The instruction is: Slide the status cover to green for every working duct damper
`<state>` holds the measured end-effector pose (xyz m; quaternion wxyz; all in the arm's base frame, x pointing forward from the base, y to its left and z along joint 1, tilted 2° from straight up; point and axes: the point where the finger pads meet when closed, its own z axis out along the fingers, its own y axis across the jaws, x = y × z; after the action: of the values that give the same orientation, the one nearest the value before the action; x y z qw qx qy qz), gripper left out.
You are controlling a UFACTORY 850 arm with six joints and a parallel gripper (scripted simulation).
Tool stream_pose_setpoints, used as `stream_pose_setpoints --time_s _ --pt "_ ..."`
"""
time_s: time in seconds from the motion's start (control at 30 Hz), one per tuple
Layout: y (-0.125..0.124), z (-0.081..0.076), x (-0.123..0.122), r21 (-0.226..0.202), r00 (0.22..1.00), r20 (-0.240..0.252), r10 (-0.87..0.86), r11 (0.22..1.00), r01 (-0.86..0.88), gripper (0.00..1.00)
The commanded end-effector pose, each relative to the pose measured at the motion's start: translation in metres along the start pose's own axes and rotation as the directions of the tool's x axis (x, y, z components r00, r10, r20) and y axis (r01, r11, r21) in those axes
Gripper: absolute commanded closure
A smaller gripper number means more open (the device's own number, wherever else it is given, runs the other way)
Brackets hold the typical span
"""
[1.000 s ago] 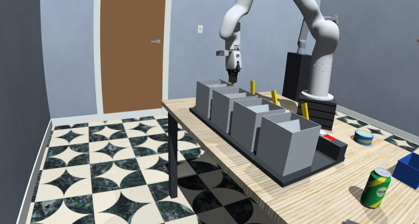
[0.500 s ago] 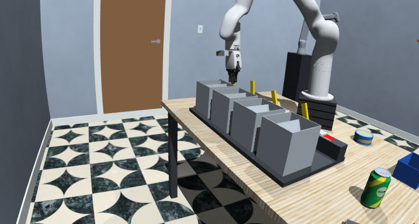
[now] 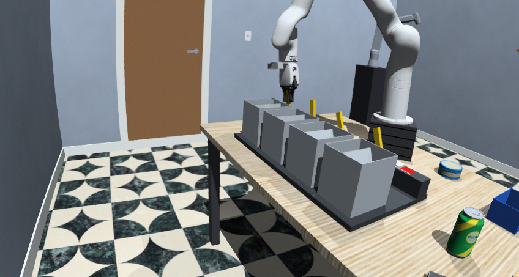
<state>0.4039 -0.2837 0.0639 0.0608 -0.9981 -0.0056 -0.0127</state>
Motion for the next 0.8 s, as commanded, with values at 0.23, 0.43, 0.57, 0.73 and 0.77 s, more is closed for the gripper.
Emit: stream_pose_setpoints --time_s 0.23,0.43,0.57,0.73,0.77 --pt "0.0014 -0.0006 0.0005 0.009 1.0 -0.001 0.0 1.0 0.0 0.81" --pt "0.0028 -0.0006 0.0006 0.023 1.0 -0.001 0.0 1.0 0.0 0.81" --pt "0.0043 -0.0005 0.0005 0.038 1.0 -0.001 0.0 0.999 0.0 0.81" --pt "0.0057 -0.0005 0.0006 0.052 1.0 -0.001 0.0 0.999 0.0 0.81" --pt "0.0062 -0.0004 0.0006 0.057 1.0 -0.001 0.0 0.998 0.0 0.81"
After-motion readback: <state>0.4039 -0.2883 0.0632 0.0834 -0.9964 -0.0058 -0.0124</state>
